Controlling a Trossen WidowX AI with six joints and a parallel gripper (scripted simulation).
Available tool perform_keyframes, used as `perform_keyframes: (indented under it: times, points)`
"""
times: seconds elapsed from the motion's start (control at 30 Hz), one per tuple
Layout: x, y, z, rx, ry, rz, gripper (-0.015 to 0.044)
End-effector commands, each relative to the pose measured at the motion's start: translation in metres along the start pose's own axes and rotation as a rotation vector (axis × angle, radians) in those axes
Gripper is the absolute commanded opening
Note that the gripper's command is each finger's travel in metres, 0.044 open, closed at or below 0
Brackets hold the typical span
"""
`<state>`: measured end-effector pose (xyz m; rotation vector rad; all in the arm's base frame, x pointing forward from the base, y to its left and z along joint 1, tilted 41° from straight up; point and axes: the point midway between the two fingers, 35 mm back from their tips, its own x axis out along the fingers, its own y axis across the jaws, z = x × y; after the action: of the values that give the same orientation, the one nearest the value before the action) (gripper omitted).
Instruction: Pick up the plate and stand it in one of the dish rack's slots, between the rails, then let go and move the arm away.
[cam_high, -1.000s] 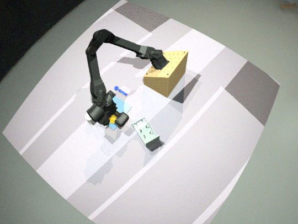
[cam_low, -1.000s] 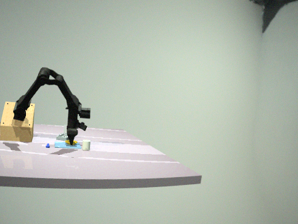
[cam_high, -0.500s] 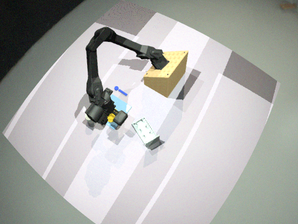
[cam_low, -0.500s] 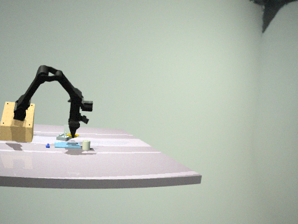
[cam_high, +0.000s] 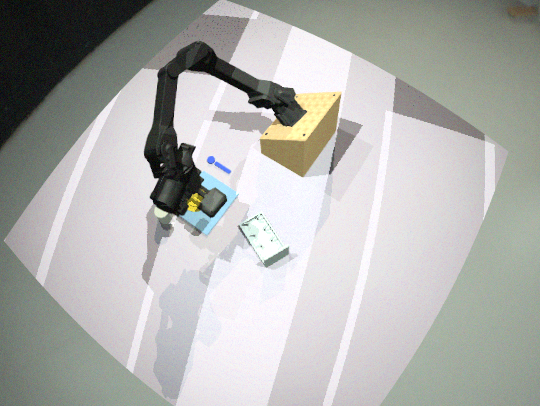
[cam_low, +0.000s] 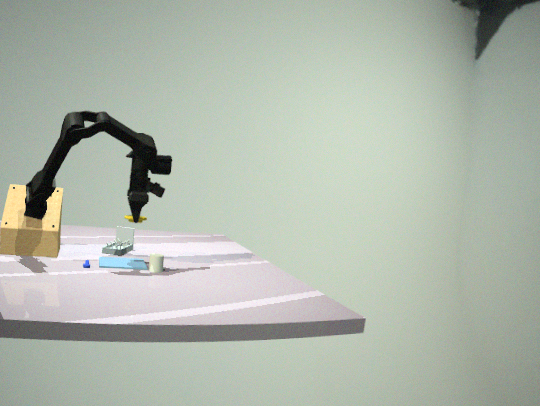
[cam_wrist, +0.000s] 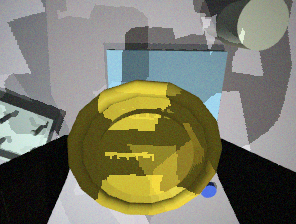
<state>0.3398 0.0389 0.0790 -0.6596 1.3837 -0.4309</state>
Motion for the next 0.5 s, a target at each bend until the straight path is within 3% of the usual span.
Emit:
perform_keyframes:
  times: [0.0,0.27,0.47]
  points:
    - [-0.021,0.000,0.000,0.005,-0.004,0.004,0.0000]
    - [-0.043,0.000,-0.001,-0.001,-0.005,-0.001,0.0000]
    - [-0.044,0.007,-0.006,-0.186,-0.005,0.001,0.0000]
